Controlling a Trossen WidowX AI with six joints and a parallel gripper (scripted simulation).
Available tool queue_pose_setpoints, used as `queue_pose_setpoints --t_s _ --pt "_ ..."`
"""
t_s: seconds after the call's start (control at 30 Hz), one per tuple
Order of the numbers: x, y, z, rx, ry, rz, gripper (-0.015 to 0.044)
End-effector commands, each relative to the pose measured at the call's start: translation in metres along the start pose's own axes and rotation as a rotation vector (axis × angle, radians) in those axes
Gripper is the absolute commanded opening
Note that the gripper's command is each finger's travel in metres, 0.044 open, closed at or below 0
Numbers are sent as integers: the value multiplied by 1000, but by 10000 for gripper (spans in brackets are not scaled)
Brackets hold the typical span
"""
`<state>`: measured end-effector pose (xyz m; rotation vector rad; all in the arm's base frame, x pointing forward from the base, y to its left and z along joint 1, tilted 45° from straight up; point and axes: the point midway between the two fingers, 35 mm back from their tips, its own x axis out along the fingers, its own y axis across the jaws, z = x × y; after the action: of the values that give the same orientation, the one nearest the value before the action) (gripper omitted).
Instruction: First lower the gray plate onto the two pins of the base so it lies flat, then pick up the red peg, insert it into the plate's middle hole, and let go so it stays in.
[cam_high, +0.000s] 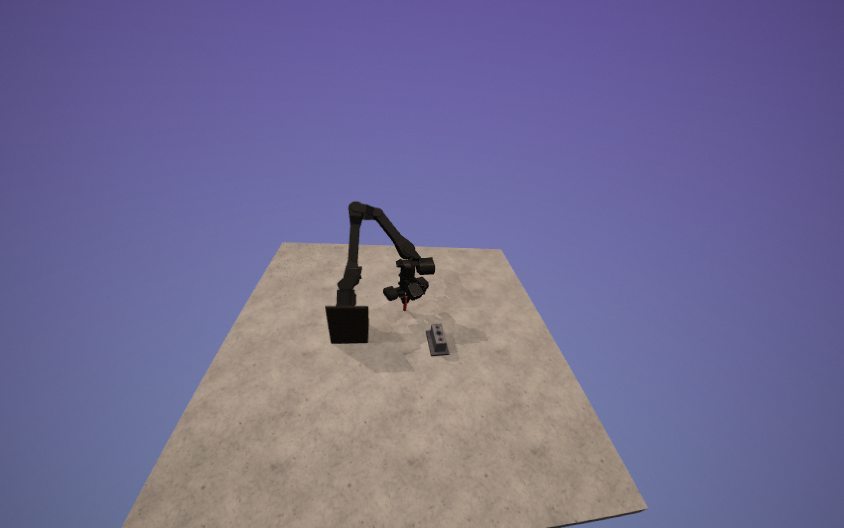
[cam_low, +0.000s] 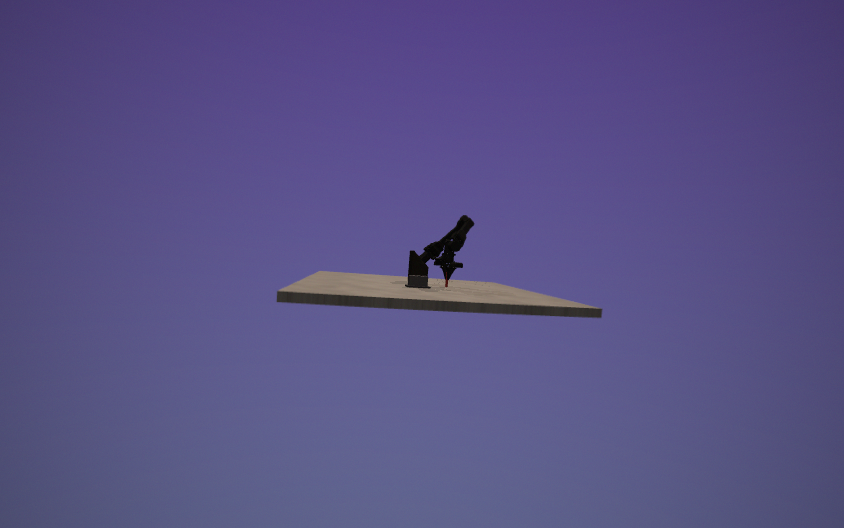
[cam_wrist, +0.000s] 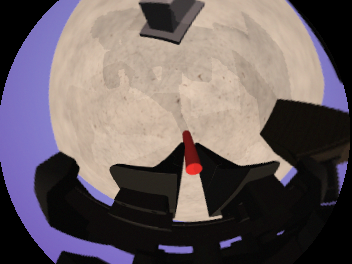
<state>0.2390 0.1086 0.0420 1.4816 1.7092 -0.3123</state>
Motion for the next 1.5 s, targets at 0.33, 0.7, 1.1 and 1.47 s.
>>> queue_pose_setpoints --t_s 0.33,0.7,1.1,1.47 --pt "-30 3 5 4 -8 -4 0" --pt "-64 4 8 5 -11 -6 0" --pt "-72 9 19 12 -5 -9 0" --pt "-76 16 51 9 -22 -17 0"
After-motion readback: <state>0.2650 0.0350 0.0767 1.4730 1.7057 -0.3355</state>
